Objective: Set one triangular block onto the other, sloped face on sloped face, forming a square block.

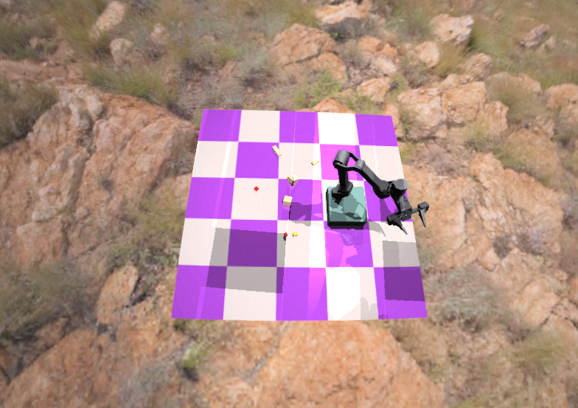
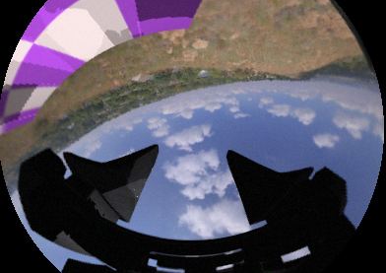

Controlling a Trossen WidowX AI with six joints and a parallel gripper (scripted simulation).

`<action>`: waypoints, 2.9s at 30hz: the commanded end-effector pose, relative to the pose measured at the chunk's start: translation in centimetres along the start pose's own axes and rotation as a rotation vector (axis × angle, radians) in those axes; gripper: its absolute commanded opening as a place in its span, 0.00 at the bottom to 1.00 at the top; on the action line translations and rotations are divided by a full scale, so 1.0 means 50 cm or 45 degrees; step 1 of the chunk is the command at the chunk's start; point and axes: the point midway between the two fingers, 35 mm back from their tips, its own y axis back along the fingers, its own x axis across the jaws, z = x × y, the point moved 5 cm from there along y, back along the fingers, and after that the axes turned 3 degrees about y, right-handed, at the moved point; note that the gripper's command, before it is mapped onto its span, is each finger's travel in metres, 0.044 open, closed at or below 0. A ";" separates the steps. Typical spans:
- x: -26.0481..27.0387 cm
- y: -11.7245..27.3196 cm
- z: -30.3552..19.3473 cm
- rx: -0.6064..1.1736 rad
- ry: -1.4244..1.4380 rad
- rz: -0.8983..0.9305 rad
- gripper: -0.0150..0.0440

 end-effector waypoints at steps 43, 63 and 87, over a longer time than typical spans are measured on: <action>0.837 -0.028 0.005 1.244 -2.158 1.542 1.00; 1.069 0.328 -0.022 3.444 -2.441 1.292 1.00; 0.997 0.804 -0.017 4.943 0.878 -1.805 1.00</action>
